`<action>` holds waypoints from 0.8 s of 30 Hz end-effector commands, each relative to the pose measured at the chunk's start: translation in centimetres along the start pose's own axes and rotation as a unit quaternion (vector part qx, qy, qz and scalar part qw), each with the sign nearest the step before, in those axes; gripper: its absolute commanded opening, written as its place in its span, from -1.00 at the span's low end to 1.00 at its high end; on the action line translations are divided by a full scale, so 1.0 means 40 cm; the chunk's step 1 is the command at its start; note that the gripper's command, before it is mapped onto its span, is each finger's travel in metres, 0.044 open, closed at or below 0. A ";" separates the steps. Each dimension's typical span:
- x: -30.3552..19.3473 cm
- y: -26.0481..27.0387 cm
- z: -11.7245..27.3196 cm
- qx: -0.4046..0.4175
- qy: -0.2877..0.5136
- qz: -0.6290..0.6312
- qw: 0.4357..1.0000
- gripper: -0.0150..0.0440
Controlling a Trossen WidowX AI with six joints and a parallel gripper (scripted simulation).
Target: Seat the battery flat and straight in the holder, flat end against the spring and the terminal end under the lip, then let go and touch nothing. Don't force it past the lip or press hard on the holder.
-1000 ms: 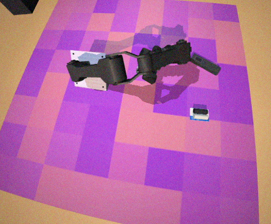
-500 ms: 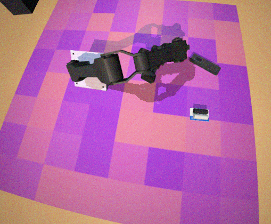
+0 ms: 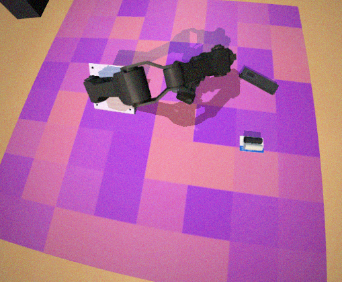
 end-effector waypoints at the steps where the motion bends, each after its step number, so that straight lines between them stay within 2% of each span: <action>1: -0.007 -0.003 -0.002 -0.004 0.019 -0.004 1.000 -0.24; 24: 0.015 0.000 -0.013 -0.008 0.075 -0.006 0.997 -0.24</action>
Point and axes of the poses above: the point midway between the two fingers, 35 mm back from their tips, its own z axis back along the fingers, its own y axis across the jaws, x = y × z, the point moved 5 cm from there along z, back along the fingers, and after that the axes turned 4 degrees about -z, right-handed, at the moved point
